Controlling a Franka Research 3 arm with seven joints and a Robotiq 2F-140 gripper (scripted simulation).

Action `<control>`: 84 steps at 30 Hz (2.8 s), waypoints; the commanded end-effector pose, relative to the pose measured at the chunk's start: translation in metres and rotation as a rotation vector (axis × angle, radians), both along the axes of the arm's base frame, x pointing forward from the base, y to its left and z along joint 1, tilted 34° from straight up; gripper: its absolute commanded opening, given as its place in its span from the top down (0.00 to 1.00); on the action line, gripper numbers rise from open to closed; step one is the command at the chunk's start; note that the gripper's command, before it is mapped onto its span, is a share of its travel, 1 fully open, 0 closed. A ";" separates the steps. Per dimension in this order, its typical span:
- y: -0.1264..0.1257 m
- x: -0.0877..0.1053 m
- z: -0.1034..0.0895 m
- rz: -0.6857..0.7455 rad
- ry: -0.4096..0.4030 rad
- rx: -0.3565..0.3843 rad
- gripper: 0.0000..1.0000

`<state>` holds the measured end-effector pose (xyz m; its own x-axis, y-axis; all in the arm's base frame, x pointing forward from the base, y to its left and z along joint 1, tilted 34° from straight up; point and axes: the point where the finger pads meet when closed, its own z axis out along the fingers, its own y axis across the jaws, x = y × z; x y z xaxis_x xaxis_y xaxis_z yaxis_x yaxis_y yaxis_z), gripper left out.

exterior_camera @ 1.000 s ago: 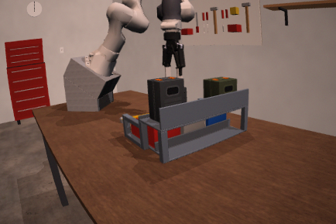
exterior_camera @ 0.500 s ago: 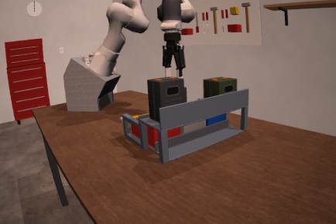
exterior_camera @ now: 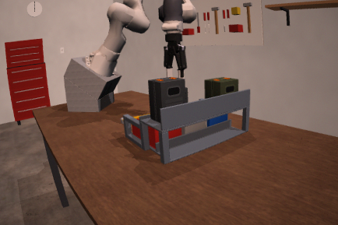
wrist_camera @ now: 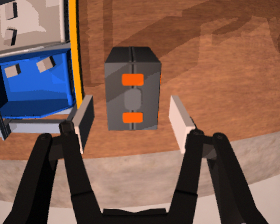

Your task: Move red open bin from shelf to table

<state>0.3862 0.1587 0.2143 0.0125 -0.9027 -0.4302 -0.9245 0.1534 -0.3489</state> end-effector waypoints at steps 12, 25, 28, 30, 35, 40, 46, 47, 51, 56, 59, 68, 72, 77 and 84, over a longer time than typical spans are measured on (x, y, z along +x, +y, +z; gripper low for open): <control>-0.040 0.029 -0.007 0.009 -0.022 -0.005 0.43; -0.084 0.060 -0.014 0.009 -0.022 -0.005 0.43; -0.084 0.060 -0.014 0.009 -0.022 -0.005 0.43; -0.084 0.060 -0.014 0.009 -0.022 -0.005 0.43; -0.092 0.065 -0.016 -0.019 -0.008 0.008 0.43; -0.127 0.091 -0.021 0.009 -0.022 -0.005 0.43; -0.127 0.091 -0.021 0.009 -0.022 -0.005 0.43; -0.127 0.091 -0.021 0.009 -0.022 -0.005 0.43; -0.127 0.091 -0.021 0.009 -0.022 -0.005 0.43; -0.118 0.085 -0.020 0.009 -0.022 -0.005 0.43; -0.118 0.085 -0.020 0.009 -0.022 -0.005 0.43; -0.118 0.085 -0.020 0.009 -0.022 -0.005 0.43; -0.115 0.083 -0.019 0.008 -0.021 -0.005 0.43; -0.114 0.082 -0.019 0.009 -0.022 -0.005 0.43; -0.114 0.082 -0.019 0.009 -0.022 -0.005 0.43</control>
